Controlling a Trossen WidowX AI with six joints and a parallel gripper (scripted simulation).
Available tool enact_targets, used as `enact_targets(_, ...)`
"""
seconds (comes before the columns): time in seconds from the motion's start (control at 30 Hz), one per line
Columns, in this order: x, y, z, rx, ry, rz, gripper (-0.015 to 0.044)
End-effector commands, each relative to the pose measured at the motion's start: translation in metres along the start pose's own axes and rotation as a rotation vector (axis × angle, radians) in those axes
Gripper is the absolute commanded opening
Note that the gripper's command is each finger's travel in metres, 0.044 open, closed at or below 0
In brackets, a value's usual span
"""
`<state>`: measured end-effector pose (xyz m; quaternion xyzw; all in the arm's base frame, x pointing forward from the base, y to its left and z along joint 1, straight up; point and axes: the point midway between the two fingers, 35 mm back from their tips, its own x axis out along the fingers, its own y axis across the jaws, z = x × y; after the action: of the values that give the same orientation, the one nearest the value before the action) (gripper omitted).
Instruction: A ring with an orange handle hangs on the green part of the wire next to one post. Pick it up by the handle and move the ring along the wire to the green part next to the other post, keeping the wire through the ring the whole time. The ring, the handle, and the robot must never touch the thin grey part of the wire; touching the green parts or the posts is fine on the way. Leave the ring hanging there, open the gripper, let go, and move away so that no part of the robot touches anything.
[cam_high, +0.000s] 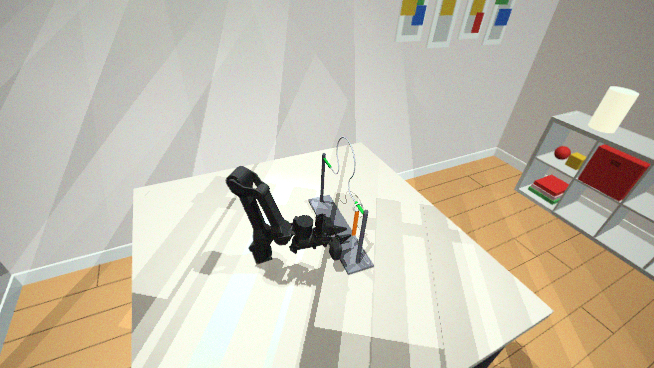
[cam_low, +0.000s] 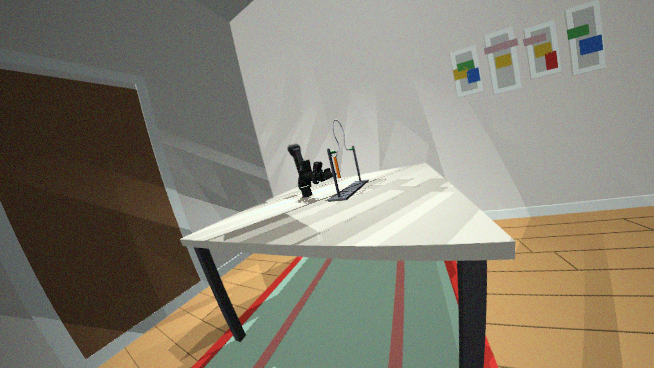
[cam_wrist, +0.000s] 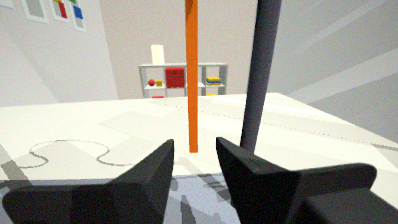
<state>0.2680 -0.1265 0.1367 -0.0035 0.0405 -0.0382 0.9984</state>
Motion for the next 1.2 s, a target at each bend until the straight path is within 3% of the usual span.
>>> enact_targets(0.0, 0.007, -0.002, 0.002, 0.0, -0.004, -0.003, 0.016)
enact_targets(1.17, 0.058, 0.001, 0.0, 0.001, -0.01, -0.003, 0.016)
